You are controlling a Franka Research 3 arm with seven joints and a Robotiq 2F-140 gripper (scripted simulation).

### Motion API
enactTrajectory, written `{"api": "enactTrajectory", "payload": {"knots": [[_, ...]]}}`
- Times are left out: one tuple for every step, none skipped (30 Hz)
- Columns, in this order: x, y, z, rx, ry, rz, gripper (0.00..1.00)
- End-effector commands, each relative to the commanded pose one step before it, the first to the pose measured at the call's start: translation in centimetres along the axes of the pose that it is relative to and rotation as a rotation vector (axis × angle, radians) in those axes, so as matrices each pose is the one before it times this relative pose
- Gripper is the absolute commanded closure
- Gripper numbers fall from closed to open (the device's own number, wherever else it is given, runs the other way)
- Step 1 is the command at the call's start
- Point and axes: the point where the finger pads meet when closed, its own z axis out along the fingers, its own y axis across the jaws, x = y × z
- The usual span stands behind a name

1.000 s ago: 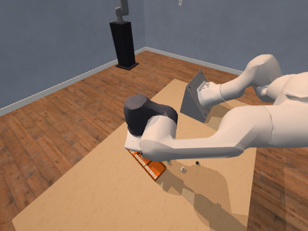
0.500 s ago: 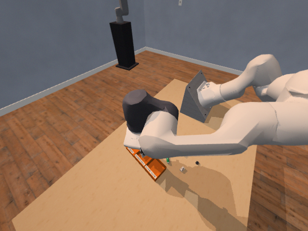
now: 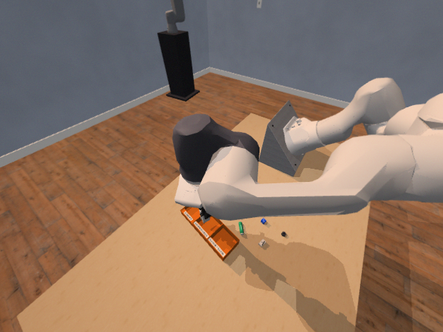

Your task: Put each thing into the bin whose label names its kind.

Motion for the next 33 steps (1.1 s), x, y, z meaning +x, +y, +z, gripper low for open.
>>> {"api": "enactTrajectory", "payload": {"knots": [[-0.278,-0.148,-0.357,0.00247,-0.00999,0.00747,0.95],[0.0,0.0,0.0,0.0,0.0,0.0,0.95],[0.0,0.0,0.0,0.0,0.0,0.0,0.95],[0.0,0.0,0.0,0.0,0.0,0.0,0.95],[0.0,0.0,0.0,0.0,0.0,0.0,0.95],[0.0,0.0,0.0,0.0,0.0,0.0,0.95],[0.0,0.0,0.0,0.0,0.0,0.0,0.95],[-0.111,-0.487,0.0,0.0,0.0,0.0,0.95],[0.0,0.0,0.0,0.0,0.0,0.0,0.95],[0.0,0.0,0.0,0.0,0.0,0.0,0.95],[-0.111,-0.487,0.0,0.0,0.0,0.0,0.95],[-0.111,-0.487,0.0,0.0,0.0,0.0,0.95],[-0.111,-0.487,0.0,0.0,0.0,0.0,0.95],[-0.111,-0.487,0.0,0.0,0.0,0.0,0.95],[-0.111,-0.487,0.0,0.0,0.0,0.0,0.95],[-0.111,-0.487,0.0,0.0,0.0,0.0,0.95],[-0.111,-0.487,0.0,0.0,0.0,0.0,0.95],[-0.111,-0.487,0.0,0.0,0.0,0.0,0.95],[-0.111,-0.487,0.0,0.0,0.0,0.0,0.95],[-0.111,-0.487,0.0,0.0,0.0,0.0,0.95],[-0.111,-0.487,0.0,0.0,0.0,0.0,0.95],[-0.111,-0.487,0.0,0.0,0.0,0.0,0.95],[-0.111,-0.487,0.0,0.0,0.0,0.0,0.95],[-0.111,-0.487,0.0,0.0,0.0,0.0,0.95],[-0.111,-0.487,0.0,0.0,0.0,0.0,0.95],[0.0,0.0,0.0,0.0,0.0,0.0,0.95],[0.0,0.0,0.0,0.0,0.0,0.0,0.95],[-0.089,-0.39,0.0,0.0,0.0,0.0,0.95],[0.0,0.0,0.0,0.0,0.0,0.0,0.95],[0.0,0.0,0.267,0.0,0.0,0.0,0.95],[0.0,0.0,0.267,0.0,0.0,0.0,0.95],[0.0,0.0,0.267,0.0,0.0,0.0,0.95],[0.0,0.0,0.267,0.0,0.0,0.0,0.95]]}}
